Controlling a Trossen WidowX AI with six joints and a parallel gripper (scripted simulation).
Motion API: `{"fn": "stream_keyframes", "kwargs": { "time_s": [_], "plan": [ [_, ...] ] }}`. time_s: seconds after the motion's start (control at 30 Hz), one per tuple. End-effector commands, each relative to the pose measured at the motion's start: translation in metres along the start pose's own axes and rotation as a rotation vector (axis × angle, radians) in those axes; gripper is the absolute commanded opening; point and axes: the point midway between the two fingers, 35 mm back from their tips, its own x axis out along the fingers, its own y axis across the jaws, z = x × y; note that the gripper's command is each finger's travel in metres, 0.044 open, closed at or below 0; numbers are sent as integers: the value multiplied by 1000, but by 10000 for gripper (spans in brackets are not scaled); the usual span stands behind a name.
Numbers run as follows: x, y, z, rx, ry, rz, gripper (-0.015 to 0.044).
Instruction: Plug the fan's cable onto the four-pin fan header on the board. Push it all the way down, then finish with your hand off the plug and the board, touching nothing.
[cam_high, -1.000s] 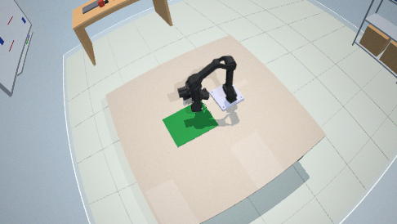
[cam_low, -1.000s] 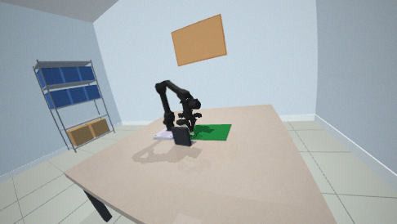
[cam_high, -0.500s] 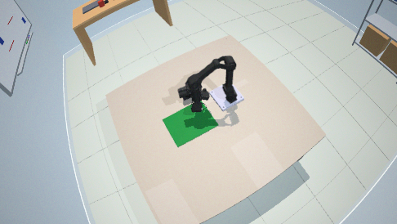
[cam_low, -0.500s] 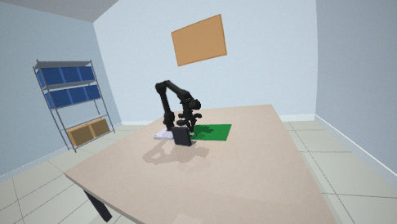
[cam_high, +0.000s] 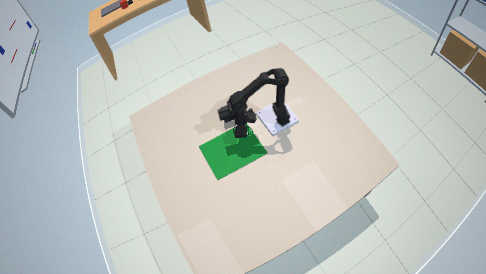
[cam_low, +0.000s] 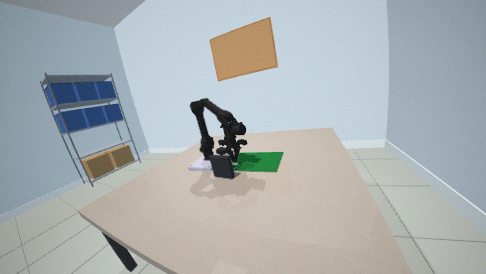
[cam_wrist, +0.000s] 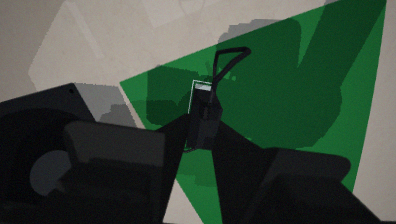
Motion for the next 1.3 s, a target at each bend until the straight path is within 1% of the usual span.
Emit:
{"fn": "stream_keyframes", "kwargs": {
  "time_s": [0.0, 0.53, 0.87, 0.97, 1.13, 1.27],
  "plan": [
    [3, 0, 0, -6, -1, -1, 0],
    [14, 0, 0, -6, -1, -1, 0],
    [11, 0, 0, -1, 0, 3, 260],
    [9, 0, 0, -1, 0, 3, 260],
    [-42, 1, 0, -6, 0, 0, 260],
    [-44, 1, 0, -6, 0, 0, 260]
  ]
}}
